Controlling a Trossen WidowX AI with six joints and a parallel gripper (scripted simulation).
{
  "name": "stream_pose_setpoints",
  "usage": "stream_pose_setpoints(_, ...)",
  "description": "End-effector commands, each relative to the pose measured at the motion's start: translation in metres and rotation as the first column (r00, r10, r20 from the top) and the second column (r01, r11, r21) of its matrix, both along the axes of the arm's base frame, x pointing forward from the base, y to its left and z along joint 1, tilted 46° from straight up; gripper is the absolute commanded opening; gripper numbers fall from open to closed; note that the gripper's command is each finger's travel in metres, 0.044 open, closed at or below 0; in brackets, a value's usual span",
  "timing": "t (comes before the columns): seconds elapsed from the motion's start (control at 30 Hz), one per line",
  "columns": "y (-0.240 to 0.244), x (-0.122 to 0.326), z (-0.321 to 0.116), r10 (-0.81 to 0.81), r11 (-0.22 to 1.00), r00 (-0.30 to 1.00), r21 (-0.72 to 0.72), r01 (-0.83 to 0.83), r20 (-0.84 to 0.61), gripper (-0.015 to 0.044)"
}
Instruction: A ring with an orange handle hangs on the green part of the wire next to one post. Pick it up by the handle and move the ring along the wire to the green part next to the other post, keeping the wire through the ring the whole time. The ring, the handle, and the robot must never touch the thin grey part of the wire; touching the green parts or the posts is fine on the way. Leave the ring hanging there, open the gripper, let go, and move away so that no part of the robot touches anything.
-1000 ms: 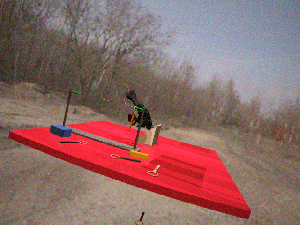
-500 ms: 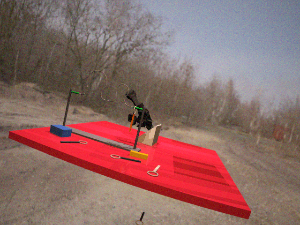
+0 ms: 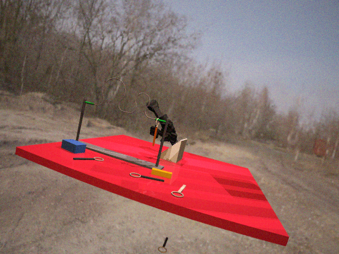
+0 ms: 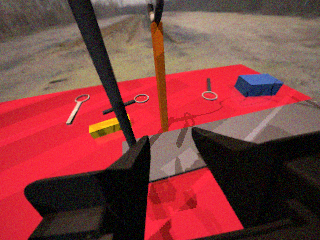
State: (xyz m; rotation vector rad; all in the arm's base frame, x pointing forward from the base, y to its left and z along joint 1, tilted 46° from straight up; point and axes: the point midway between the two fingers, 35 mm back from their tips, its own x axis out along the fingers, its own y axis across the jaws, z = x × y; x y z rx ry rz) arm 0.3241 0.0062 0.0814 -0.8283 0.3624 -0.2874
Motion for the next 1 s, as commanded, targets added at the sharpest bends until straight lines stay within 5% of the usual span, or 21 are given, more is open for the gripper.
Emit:
stream_pose_setpoints(0.0,0.0083,-0.0309,0.0033,0.004,1.000,1.000,0.001,-0.004,0.002,0.0291)
stream_pose_setpoints(0.2,0.0096,-0.0384,0.0037,0.004,1.000,1.000,0.000,-0.004,0.003,0.0440)
stream_pose_setpoints(0.97,0.0096,-0.0384,0.0037,0.004,1.000,1.000,0.000,-0.004,0.003,0.0440)
